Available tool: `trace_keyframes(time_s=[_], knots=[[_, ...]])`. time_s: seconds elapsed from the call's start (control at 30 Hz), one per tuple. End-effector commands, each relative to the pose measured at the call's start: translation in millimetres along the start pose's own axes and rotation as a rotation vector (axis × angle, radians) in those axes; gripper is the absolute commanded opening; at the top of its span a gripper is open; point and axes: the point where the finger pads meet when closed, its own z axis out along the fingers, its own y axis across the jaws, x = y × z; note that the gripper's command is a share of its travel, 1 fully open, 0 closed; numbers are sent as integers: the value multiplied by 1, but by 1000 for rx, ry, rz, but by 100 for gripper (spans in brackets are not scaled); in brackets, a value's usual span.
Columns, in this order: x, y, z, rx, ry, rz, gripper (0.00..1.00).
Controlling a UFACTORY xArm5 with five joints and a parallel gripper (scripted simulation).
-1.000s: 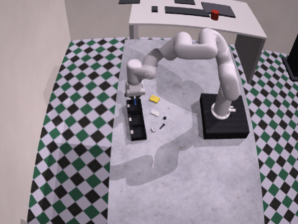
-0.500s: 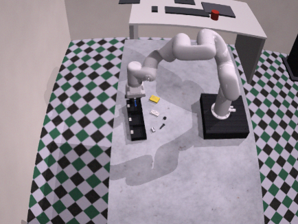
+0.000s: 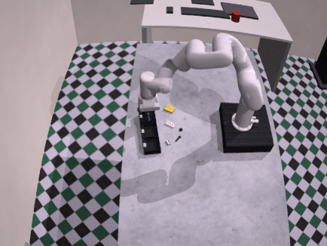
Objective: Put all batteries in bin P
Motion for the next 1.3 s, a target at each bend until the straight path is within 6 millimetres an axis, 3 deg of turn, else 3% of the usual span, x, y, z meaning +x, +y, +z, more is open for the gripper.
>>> trace_keyframes(time_s=[0.0, 0.53, 0.57, 1.27], knots=[[-1, 2, 3, -6, -2, 0, 5], [0, 2, 8, -6, -1, 0, 5], [0, 2, 8, -6, -1, 0, 25], [0, 2, 3, -6, -1, 0, 25]])
